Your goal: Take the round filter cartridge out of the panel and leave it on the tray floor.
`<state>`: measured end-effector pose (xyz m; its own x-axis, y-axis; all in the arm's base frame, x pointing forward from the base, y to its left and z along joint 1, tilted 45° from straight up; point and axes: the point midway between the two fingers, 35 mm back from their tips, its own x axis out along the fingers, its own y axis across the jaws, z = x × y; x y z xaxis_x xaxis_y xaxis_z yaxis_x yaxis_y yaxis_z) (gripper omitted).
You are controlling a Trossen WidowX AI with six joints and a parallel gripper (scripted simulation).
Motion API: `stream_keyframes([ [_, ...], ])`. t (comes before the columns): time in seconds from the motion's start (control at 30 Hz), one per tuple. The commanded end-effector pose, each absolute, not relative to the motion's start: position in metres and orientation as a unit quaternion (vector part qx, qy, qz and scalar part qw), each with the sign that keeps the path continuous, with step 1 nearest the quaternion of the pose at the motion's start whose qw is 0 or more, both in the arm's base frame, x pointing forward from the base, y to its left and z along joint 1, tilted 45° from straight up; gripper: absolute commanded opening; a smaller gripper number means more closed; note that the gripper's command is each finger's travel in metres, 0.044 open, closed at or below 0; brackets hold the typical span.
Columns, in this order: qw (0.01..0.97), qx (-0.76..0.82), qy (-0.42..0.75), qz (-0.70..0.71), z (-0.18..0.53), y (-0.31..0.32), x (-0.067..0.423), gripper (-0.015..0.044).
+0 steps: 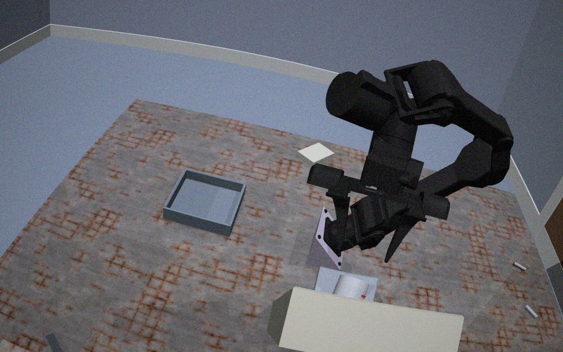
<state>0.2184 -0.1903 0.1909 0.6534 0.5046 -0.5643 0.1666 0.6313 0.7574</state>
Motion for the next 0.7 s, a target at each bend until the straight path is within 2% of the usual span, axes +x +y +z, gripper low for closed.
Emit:
stream_keyframes([
  [0.0, 0.834, 0.319, 0.421, 0.16, 0.181, -0.17, 0.208, 0.0305],
  [0.67, 0.829, 0.327, 0.424, 0.162, 0.165, -0.157, 0.225, 0.0305],
])
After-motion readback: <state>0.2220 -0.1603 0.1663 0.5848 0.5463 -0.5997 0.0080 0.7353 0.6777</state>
